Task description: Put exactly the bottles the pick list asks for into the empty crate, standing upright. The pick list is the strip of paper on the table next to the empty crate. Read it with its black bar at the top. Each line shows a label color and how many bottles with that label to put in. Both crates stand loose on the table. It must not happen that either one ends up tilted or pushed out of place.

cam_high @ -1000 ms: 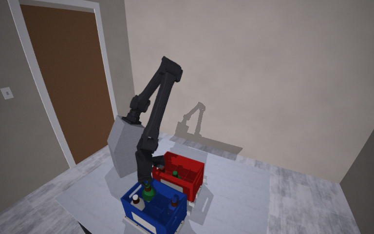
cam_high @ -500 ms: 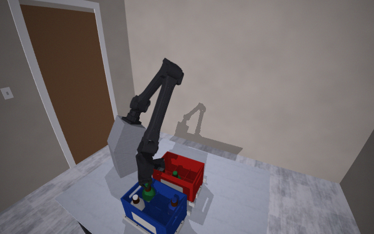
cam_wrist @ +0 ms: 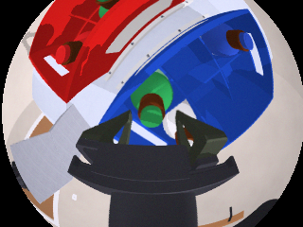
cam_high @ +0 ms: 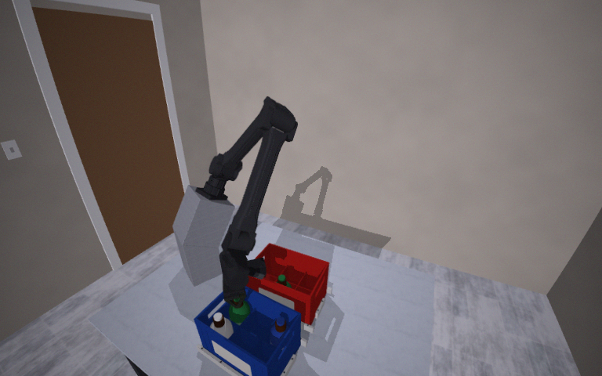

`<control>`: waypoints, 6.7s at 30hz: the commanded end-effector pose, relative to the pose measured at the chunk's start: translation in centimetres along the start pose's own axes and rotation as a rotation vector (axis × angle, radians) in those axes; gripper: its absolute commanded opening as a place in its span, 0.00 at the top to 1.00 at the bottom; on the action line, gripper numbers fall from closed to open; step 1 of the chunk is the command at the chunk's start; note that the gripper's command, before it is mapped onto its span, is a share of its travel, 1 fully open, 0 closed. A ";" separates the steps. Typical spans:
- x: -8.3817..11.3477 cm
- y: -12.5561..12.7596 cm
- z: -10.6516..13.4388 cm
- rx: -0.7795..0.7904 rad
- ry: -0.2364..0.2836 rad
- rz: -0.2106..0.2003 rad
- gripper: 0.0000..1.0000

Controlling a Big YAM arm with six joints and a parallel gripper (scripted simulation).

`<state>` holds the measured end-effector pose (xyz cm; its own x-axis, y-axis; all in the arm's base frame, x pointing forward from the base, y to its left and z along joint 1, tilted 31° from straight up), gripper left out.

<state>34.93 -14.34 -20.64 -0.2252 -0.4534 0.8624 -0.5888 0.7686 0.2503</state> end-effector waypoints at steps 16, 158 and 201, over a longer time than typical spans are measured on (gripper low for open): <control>-1.8 0.0 -0.3 0.001 0.002 -0.007 0.39; 14.4 -1.7 -0.4 0.010 -0.009 0.038 1.00; 19.5 -2.2 -0.5 0.012 -0.006 0.043 1.00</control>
<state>30.68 -20.97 -6.98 -0.1894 -0.4803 0.8564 -0.5869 0.7546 0.2934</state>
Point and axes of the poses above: the point where the finger pads meet when closed, its own x axis back along the fingers, its own y axis across the jaws, z = x × y, the point moved 2 cm from there along x, back along the fingers, and after that the axes turned 9 degrees about -x, right-handed, at the moved point
